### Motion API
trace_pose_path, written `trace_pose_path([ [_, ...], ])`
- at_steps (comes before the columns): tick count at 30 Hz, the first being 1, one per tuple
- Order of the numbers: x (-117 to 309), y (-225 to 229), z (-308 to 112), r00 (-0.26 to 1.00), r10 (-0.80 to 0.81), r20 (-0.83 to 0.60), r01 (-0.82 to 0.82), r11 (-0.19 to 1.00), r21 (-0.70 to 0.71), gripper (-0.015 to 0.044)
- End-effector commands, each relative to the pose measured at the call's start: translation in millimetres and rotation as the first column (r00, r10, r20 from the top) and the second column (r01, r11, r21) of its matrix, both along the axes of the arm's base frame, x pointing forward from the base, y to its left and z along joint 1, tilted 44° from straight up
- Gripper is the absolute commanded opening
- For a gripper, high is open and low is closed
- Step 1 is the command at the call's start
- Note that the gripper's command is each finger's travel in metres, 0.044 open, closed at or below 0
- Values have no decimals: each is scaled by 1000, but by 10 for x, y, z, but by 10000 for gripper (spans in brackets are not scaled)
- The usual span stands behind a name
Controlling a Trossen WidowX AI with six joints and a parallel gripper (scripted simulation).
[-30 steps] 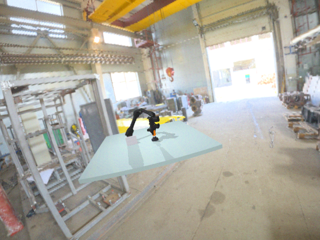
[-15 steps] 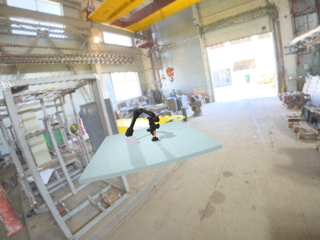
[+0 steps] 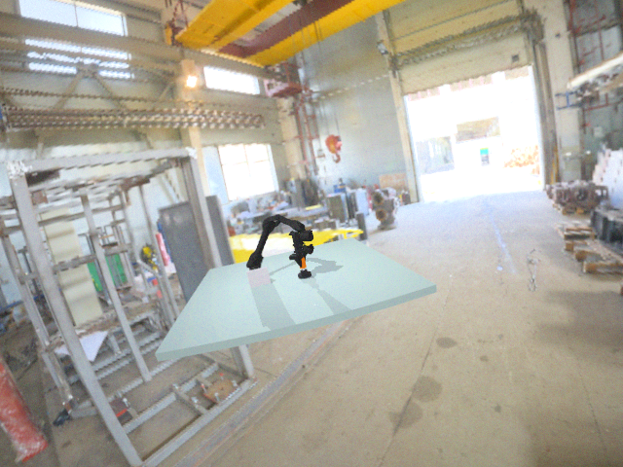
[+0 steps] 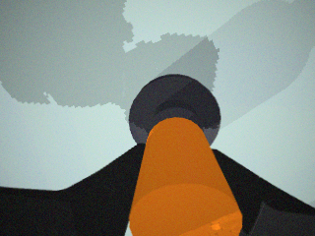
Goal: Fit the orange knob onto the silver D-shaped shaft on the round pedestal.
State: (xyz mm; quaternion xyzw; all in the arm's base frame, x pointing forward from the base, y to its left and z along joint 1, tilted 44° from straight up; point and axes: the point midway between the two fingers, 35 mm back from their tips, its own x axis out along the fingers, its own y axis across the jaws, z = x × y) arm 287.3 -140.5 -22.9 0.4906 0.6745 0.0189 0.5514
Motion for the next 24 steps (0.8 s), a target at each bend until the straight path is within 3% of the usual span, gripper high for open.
trace_pose_path([
  [1, 1, -1, -4, 1000, 5, 6, -5, 1000, -2, 0],
  [6, 1, 2, -7, 998, -46, -41, 46, 999, 4, 0],
  [24, -2, -37, 23, 1000, -13, -11, 13, 1000, 0, 0],
])
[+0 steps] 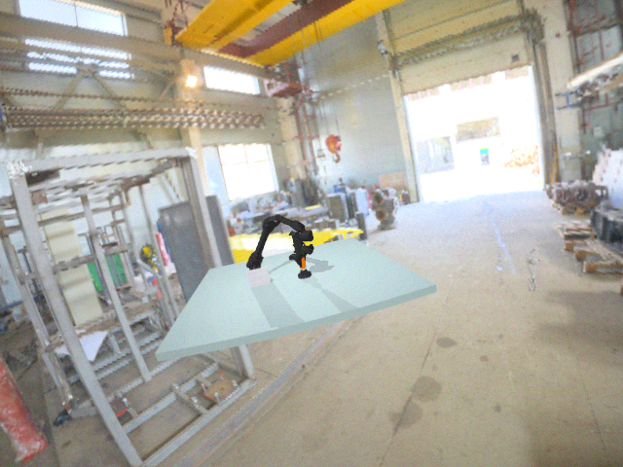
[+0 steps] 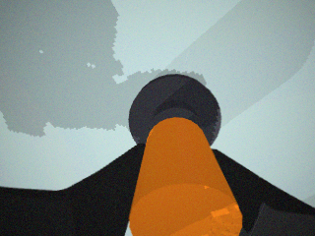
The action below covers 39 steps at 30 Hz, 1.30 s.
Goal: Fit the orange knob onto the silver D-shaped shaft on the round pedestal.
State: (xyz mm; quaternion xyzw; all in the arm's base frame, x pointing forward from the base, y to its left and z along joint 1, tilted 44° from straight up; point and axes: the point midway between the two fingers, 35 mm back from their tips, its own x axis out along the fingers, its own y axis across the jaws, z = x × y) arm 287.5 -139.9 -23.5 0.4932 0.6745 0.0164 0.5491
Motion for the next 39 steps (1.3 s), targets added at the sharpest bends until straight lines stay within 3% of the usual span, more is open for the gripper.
trace_pose_path([
  [1, -5, -58, 39, 1000, -9, -7, 9, 1000, -1, 0],
  [39, 1, -8, 8, 998, -47, -43, 47, 999, 3, 0],
])
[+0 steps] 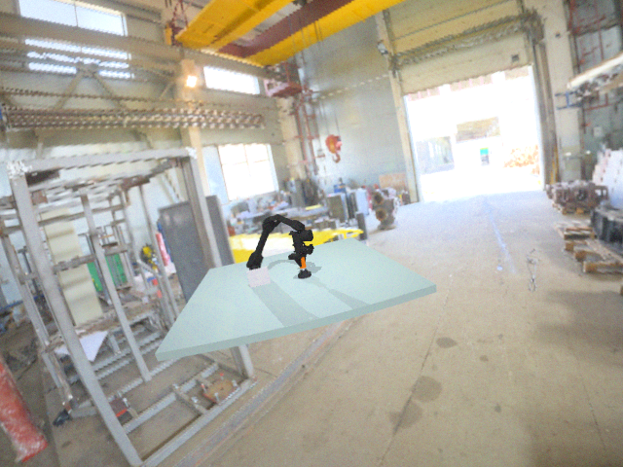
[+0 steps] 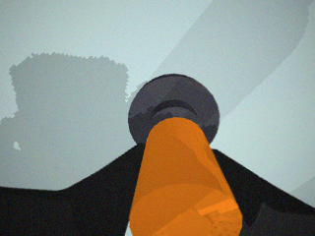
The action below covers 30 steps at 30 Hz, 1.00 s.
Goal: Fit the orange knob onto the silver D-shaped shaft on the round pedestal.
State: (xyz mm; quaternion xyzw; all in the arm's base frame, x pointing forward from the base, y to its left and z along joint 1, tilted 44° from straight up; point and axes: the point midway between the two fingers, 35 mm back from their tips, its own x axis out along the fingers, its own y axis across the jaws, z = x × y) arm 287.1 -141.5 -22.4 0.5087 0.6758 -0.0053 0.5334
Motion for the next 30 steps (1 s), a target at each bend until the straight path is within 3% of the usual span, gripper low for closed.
trace_pose_path([
  [1, 6, 9, -7, 1000, -5, 1, 5, 1000, 1, 0],
  [30, -8, 29, -20, 1000, 1, 7, -1, 1000, 0, 0],
])
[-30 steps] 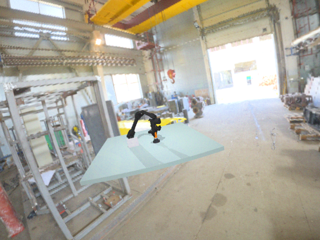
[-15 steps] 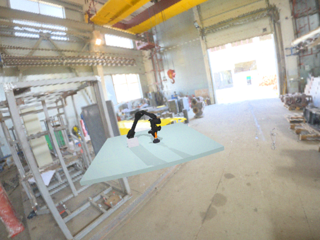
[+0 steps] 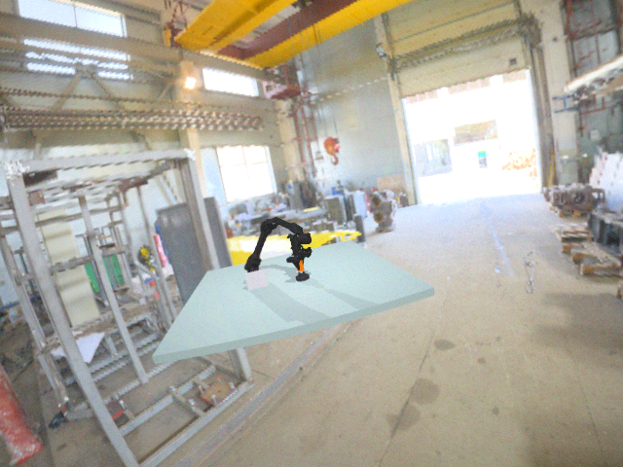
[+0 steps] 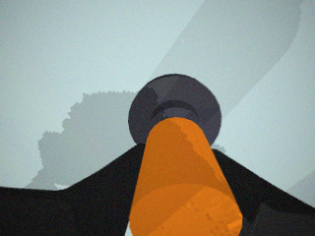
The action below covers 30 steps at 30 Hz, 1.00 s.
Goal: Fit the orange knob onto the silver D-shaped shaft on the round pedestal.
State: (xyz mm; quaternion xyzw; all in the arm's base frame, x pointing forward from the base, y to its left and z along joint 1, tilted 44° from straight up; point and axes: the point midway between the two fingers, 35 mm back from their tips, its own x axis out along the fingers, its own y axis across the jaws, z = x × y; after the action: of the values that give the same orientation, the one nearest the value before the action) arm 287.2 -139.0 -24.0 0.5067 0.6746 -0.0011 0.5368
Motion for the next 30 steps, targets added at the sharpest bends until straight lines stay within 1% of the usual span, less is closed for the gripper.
trace_pose_path([
  [1, -10, 2, -4, 1000, -5, -4, 5, 1000, 0, 0],
  [5, -13, 0, -10, 999, 28, 27, -28, 1000, -5, 0],
  [22, -20, 40, -71, 997, -53, -49, 53, 999, 5, 0],
  [30, -20, 87, -102, 1000, -18, -16, 18, 1000, 2, 0],
])
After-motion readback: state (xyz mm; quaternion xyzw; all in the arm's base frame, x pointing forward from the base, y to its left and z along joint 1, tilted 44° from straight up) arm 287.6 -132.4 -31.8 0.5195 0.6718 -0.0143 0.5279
